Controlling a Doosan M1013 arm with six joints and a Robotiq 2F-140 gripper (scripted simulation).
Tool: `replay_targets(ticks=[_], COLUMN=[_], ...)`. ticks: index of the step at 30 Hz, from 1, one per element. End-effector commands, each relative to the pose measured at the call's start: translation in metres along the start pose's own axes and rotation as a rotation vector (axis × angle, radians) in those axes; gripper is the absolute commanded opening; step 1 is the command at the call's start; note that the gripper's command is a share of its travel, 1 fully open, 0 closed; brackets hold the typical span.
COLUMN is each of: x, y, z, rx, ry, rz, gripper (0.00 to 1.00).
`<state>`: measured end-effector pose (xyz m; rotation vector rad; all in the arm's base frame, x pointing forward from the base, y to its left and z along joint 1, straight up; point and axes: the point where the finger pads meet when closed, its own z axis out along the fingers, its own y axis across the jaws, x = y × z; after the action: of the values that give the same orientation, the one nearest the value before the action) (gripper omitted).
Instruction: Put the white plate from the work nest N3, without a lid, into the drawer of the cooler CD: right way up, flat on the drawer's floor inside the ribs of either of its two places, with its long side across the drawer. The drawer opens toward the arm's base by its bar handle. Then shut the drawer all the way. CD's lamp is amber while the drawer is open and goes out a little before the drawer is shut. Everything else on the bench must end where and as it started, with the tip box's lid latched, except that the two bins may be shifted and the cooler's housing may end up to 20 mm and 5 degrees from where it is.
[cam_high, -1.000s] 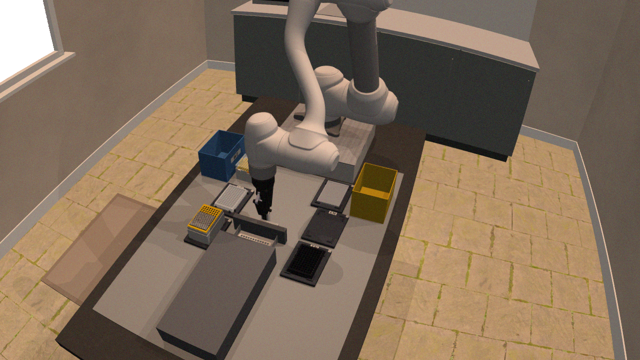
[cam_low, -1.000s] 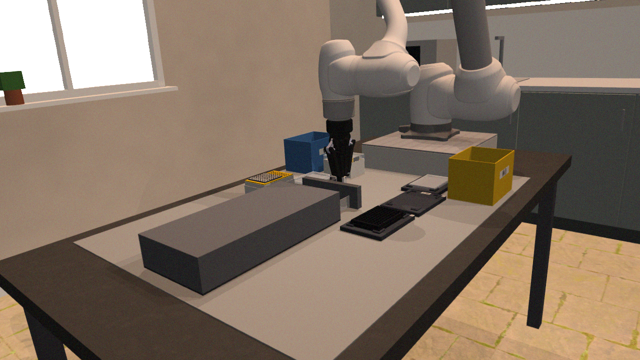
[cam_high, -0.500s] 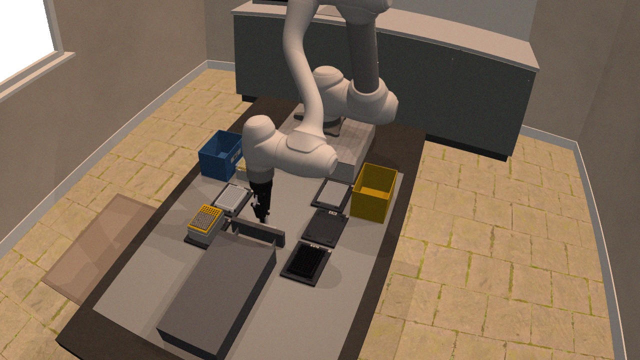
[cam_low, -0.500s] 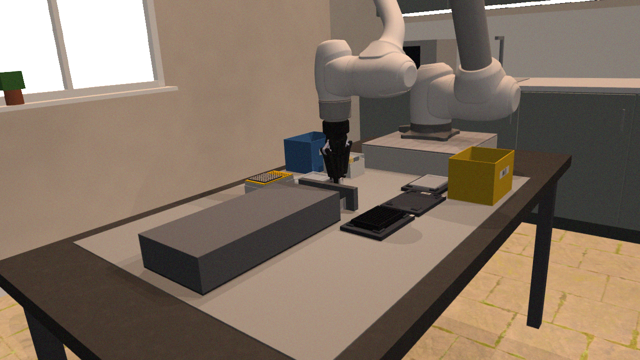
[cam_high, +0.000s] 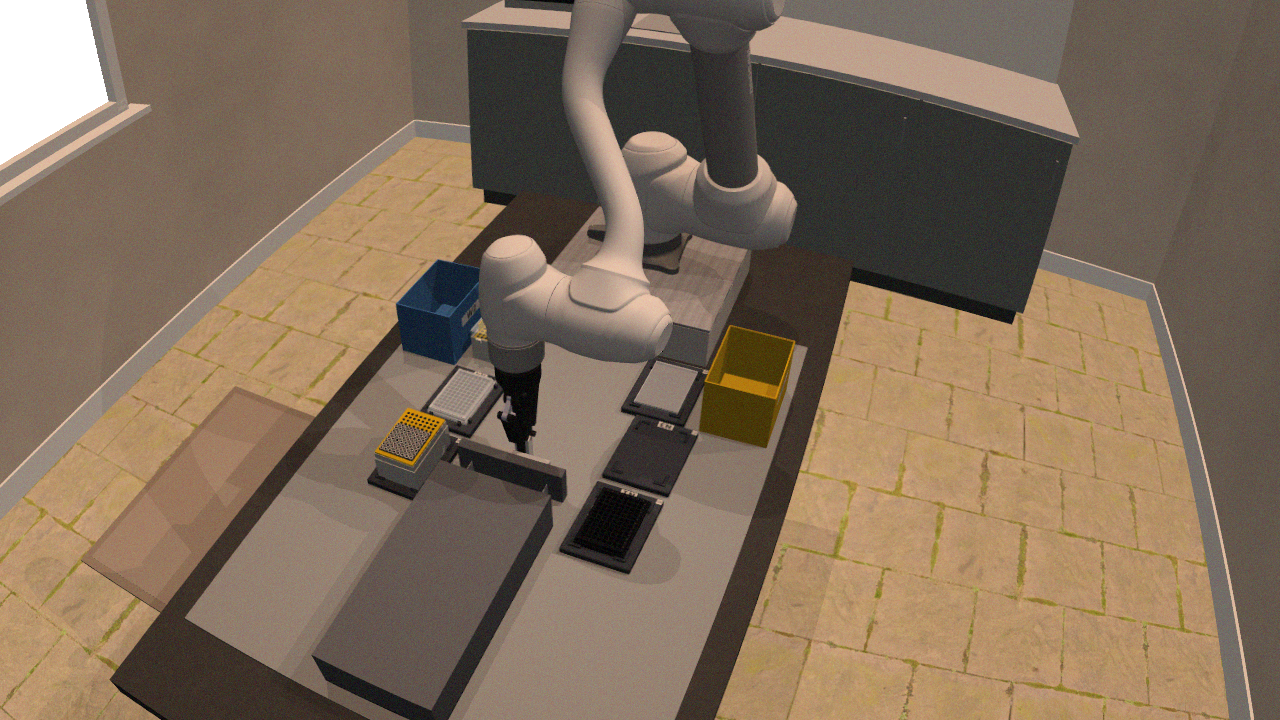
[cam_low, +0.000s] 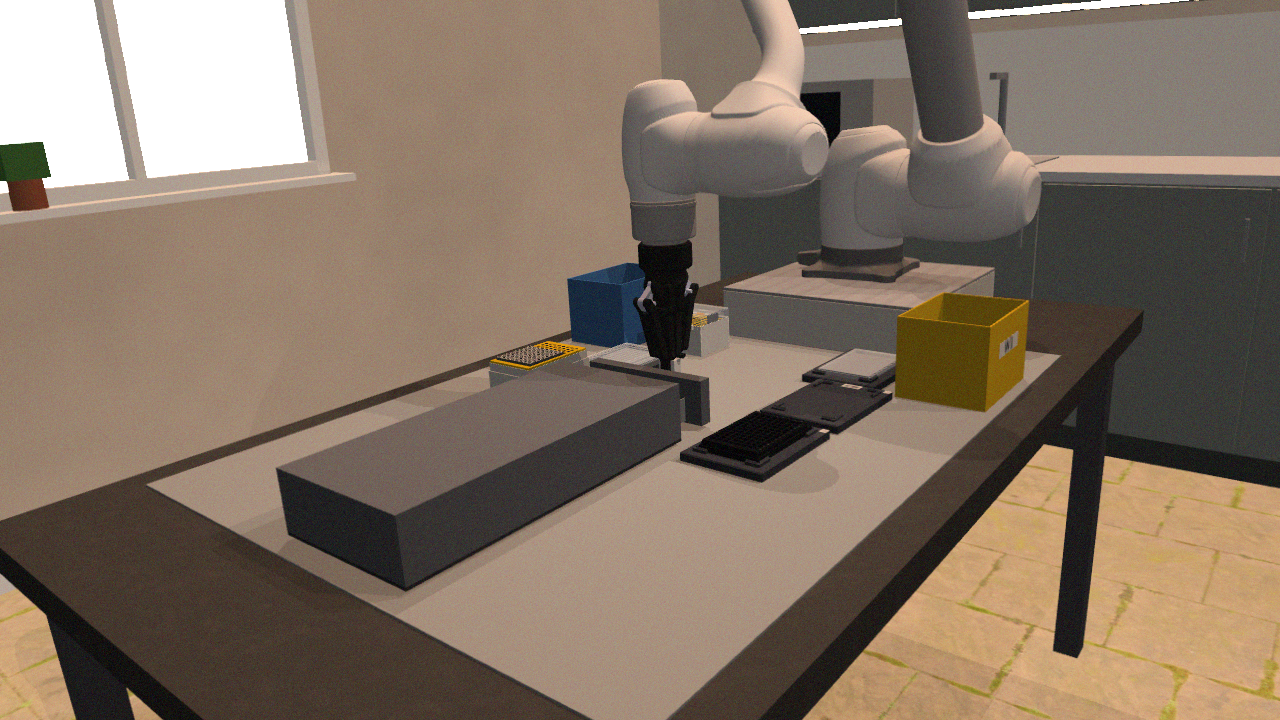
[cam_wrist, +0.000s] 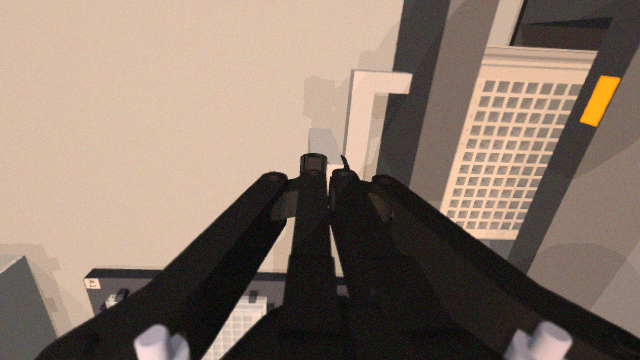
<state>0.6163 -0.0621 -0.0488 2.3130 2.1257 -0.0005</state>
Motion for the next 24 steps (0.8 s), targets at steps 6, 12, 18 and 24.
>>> replay_targets(ticks=[6,12,18,24], x=[0.0,0.0,0.0,0.0], y=[0.011,0.016,0.024,0.031], z=[0.0,0.0,0.0,0.0], rx=[0.0,0.0,0.0,0.0], ry=[0.0,0.0,0.0,0.0], rz=[0.0,0.0,0.0,0.0], gripper=[0.0,0.0,0.0,0.0])
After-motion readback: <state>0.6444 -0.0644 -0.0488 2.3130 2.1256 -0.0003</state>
